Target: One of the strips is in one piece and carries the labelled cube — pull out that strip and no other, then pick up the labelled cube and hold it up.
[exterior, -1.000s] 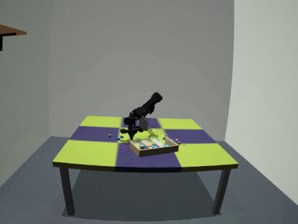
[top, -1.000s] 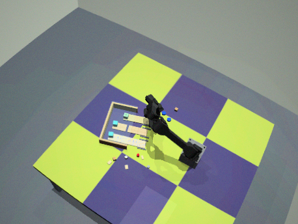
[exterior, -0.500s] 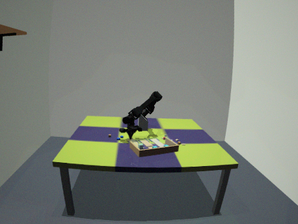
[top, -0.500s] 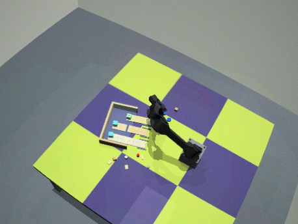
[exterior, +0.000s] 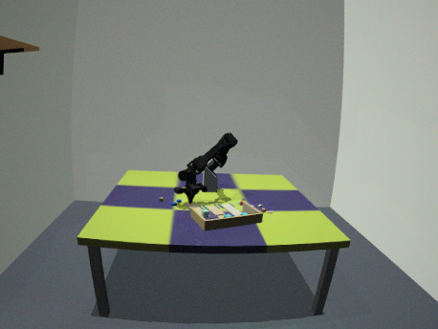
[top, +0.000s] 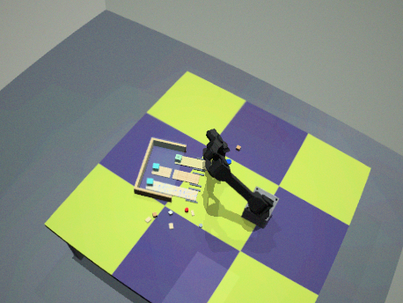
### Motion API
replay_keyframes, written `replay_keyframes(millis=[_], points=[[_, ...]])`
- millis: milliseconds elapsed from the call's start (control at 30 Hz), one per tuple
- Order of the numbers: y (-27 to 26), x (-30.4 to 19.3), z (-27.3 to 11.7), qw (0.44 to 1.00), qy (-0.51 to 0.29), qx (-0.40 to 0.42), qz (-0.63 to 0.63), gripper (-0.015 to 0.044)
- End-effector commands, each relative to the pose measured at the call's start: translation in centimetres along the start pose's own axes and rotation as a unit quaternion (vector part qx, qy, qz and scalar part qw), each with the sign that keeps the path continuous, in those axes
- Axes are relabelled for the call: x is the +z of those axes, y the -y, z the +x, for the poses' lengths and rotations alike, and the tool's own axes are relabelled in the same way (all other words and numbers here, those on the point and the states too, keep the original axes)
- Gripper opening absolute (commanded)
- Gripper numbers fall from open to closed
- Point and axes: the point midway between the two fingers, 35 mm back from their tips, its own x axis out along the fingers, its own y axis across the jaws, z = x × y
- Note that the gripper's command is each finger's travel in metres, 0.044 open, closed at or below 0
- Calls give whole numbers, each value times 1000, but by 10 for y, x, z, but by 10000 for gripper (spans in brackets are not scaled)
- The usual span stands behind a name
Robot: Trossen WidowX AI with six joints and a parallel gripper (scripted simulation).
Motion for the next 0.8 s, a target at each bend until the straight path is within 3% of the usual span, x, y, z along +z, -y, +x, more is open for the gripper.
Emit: replay_keyframes(millis=[0,767], points=[[-3,-13,4,1000,-11,2,2,0],[-3,-49,3,1000,-12,2,3,0]])
